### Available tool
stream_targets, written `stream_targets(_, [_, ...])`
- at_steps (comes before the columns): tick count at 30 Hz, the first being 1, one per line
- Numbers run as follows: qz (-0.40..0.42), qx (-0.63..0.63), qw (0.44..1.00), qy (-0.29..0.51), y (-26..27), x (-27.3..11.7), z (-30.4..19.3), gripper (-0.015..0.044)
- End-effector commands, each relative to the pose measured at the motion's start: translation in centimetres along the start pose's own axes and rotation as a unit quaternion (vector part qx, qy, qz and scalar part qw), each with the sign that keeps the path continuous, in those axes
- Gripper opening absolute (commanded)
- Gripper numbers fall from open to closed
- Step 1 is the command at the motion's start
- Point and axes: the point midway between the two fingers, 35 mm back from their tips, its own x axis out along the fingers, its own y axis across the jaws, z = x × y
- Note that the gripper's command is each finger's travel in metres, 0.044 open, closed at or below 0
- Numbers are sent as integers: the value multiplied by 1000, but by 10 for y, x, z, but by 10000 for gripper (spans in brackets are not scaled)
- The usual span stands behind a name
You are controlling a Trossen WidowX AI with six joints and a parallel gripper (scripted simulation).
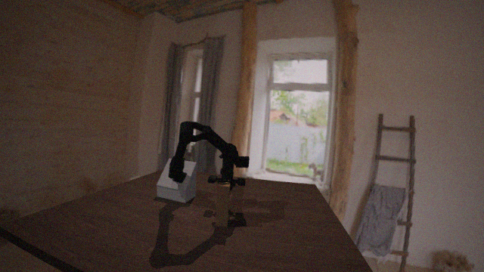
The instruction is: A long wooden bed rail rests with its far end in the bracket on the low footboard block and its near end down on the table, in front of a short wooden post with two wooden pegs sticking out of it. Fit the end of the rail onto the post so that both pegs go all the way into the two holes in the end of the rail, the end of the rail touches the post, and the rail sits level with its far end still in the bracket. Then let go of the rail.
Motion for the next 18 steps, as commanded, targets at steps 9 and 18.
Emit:
stream_targets(9, [-4, 0, 1000, -6, -2, -9, 3, 0])
stream_targets(18, [-4, 0, 1000, -6, -2, -14, 3, 0])
